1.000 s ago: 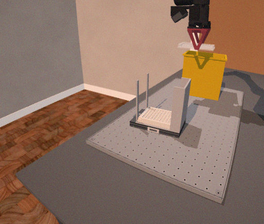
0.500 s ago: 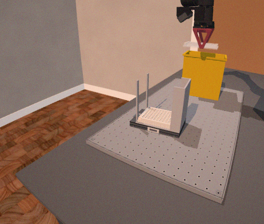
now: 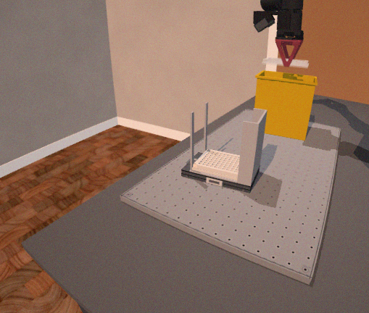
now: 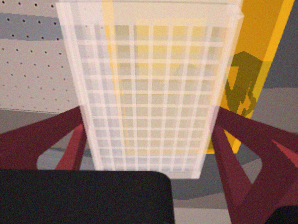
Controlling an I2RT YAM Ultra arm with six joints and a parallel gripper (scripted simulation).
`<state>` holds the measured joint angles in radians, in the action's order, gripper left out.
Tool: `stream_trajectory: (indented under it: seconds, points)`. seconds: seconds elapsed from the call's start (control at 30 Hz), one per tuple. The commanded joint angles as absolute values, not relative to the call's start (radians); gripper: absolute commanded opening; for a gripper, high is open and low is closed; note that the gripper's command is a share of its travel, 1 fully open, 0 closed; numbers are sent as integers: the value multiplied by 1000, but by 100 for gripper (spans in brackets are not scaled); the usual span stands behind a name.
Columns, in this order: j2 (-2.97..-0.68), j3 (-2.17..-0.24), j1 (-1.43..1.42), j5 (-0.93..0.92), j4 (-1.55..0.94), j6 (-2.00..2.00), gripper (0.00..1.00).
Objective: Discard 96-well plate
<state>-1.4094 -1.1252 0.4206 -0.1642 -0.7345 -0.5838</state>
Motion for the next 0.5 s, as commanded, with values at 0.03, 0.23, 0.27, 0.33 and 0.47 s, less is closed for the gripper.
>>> stream_trajectory:
  seconds: [0.03,0.23,0.27,0.33,0.47]
  points:
    - [-1439,-1186,474,-214,-753,-649,0]
    - [-1464,-1212,517,-237,-762,-686,0]
    - [-1472,-1221,530,-244,-765,-697,0]
    - [-1488,-1237,553,-256,-771,-717,0]
    - [-1460,-1239,548,-256,-765,-718,0]
